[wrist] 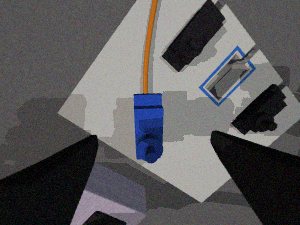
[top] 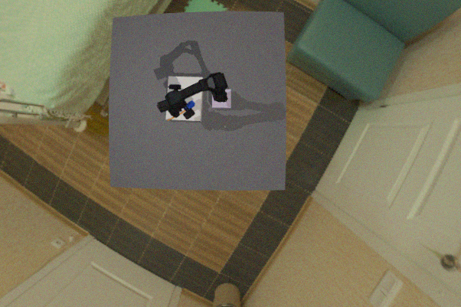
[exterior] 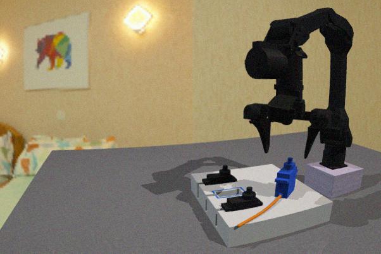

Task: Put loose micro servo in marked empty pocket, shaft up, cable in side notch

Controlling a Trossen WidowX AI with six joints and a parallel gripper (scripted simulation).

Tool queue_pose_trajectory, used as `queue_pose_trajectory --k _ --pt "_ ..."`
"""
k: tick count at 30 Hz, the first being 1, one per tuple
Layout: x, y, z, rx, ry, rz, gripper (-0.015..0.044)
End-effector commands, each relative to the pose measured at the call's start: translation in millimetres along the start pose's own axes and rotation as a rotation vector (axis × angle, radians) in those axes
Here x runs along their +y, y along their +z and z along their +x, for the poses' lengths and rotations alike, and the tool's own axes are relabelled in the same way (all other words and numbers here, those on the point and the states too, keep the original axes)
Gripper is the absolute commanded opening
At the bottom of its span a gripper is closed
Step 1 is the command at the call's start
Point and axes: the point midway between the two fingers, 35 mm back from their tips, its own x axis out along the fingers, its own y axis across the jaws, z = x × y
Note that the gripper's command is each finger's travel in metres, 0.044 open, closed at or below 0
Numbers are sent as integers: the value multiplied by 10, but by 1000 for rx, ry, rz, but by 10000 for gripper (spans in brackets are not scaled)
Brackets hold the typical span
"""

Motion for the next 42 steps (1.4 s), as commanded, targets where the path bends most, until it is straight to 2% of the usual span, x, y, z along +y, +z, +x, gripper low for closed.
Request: queue_pose_trajectory --k 1,6,25,37,42 --pt "17 3 67 7 7 -14 440" --pt "21 -3 254 7 7 -14 440" --pt "27 -7 463 7 7 -14 440" --pt "27 -7 463 7 7 -14 125" --pt "27 -7 463 7 7 -14 92"
